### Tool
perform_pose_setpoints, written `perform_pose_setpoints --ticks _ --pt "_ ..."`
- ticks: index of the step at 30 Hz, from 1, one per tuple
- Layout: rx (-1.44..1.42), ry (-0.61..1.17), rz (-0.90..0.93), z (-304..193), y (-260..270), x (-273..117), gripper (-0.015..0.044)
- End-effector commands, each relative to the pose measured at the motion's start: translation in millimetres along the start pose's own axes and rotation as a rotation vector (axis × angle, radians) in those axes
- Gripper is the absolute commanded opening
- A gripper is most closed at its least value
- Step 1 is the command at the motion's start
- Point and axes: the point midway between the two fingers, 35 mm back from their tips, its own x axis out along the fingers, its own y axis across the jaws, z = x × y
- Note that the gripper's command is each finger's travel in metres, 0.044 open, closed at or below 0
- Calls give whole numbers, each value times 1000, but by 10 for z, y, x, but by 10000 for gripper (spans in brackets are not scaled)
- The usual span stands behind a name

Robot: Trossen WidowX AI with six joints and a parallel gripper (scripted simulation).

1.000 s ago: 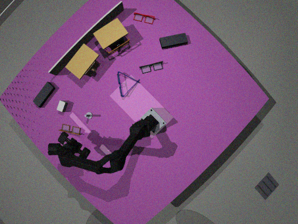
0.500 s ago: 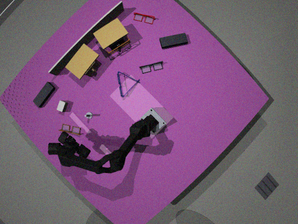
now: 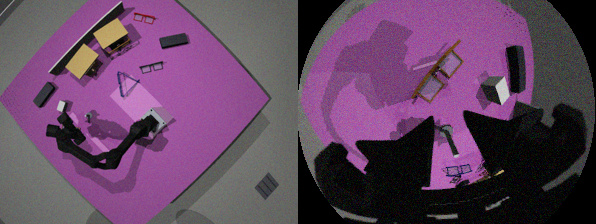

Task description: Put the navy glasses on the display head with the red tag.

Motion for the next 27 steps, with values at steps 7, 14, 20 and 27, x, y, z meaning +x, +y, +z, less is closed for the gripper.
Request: perform_pose_setpoints --ticks 7,14,20,27 --pt "661 119 -78 -1363 -698 142 200" --pt "1285 185 -32 -2496 -544 109 200" --pt "1894 186 54 -3285 -76 48 200" --pt "2039 177 84 -3401 33 44 200"
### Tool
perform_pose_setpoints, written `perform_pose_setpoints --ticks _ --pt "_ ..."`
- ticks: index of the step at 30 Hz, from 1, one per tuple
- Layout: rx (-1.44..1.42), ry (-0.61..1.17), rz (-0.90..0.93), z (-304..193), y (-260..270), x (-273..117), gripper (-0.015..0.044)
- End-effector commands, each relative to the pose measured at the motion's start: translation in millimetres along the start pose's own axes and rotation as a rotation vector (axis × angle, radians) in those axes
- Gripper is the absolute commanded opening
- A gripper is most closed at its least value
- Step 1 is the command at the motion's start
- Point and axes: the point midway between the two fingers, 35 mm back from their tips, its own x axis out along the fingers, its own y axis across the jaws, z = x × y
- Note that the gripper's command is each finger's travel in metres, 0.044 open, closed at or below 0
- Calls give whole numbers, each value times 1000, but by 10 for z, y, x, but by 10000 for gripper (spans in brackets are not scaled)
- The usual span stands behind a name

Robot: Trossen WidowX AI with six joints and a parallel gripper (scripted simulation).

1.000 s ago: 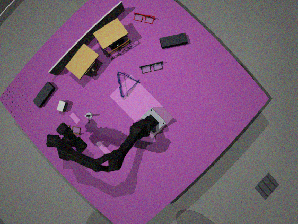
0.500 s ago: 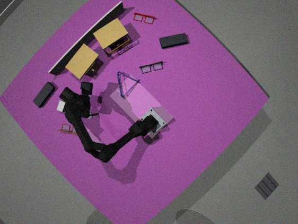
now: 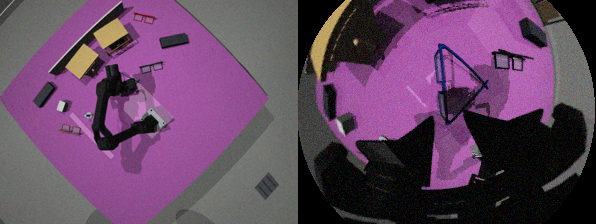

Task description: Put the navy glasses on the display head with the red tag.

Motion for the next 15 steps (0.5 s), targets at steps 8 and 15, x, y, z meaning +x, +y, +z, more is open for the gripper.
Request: perform_pose_setpoints --ticks 8,15 --pt "62 15 17 -30 -38 23 147" --pt "62 15 17 -30 -38 23 120"
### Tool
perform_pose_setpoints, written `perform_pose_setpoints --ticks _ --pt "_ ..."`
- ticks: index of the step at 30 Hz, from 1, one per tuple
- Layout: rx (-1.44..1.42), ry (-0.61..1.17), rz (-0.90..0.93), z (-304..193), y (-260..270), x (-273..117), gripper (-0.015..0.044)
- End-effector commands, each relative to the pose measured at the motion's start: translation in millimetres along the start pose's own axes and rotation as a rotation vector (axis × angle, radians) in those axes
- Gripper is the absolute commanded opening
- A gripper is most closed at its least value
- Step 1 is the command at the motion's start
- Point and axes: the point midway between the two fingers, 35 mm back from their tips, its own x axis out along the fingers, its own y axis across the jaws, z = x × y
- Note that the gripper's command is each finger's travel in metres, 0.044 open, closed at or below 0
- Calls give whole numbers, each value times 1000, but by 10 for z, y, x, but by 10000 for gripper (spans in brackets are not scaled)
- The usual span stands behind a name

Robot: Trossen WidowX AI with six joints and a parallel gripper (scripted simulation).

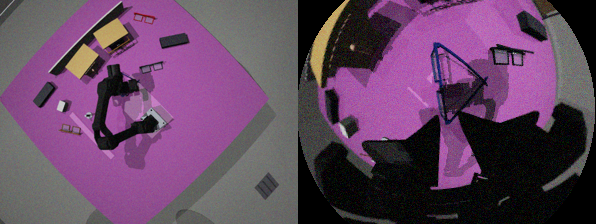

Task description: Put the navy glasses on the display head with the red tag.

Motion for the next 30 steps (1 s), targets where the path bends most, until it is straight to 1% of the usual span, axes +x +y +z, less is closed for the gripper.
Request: perform_pose_setpoints --ticks 1,7,30 --pt "10 5 4 -11 -1 8 120" --pt "10 4 3 -7 4 48 120" --pt "10 4 4 0 50 424 120"
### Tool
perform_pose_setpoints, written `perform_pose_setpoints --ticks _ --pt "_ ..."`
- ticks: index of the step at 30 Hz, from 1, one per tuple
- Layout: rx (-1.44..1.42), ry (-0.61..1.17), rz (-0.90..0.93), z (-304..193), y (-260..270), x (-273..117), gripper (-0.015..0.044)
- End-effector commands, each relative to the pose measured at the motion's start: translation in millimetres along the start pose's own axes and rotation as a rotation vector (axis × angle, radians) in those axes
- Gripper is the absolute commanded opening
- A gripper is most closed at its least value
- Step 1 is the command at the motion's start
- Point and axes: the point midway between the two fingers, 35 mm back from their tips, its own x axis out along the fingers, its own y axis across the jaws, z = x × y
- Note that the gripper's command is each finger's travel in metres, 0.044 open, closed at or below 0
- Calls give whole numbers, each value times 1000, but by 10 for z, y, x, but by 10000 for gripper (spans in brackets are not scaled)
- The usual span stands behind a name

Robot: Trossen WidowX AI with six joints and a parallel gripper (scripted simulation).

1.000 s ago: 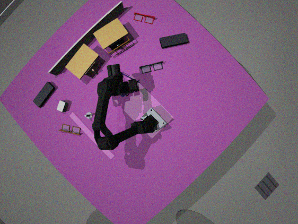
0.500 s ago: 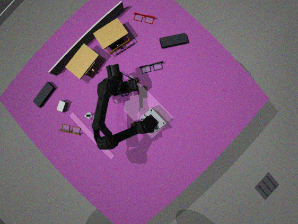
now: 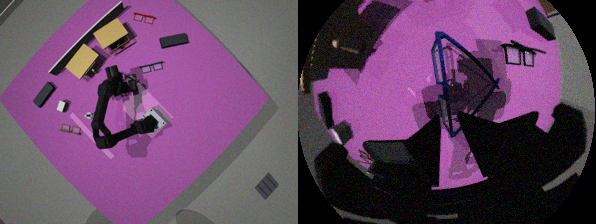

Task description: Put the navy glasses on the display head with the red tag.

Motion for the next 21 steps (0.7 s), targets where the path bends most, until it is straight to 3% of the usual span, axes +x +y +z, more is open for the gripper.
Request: perform_pose_setpoints --ticks 1,21 --pt "9 10 2 -32 2 91 120" --pt "8 12 4 -53 9 261 120"
